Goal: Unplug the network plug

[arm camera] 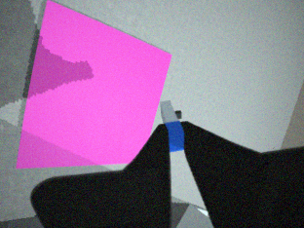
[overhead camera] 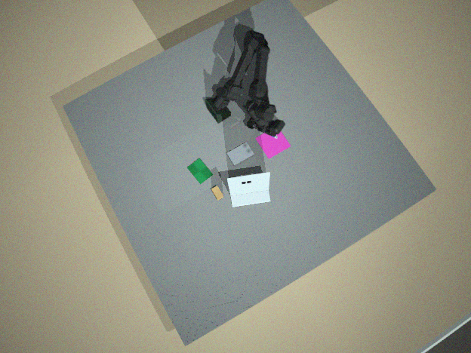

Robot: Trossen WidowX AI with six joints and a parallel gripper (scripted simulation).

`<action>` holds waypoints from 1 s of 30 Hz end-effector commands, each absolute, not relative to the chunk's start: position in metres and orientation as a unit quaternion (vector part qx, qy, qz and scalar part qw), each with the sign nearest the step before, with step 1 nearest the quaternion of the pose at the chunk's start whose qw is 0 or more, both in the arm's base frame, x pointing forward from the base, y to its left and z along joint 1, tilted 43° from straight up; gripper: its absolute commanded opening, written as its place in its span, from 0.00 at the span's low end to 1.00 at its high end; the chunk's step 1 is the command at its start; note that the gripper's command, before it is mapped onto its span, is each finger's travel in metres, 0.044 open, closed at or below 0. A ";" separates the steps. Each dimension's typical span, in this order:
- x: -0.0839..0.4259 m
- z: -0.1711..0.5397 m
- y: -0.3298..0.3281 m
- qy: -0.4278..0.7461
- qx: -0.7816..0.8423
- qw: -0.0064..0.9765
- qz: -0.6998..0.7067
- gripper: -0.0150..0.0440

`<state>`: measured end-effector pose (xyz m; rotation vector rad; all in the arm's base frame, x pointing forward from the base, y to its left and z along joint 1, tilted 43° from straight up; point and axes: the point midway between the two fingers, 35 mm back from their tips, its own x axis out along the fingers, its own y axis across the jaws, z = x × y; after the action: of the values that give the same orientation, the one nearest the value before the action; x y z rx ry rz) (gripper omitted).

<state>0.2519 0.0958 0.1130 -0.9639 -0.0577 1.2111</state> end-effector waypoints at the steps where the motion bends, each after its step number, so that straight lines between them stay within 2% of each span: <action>1: 0.251 0.110 0.099 -0.028 -0.434 0.714 0.549 0.25; 30: 0.250 0.085 0.121 -0.026 -0.435 0.713 0.550 0.25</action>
<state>0.2500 0.1196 0.0885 -0.9675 -0.0663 1.2214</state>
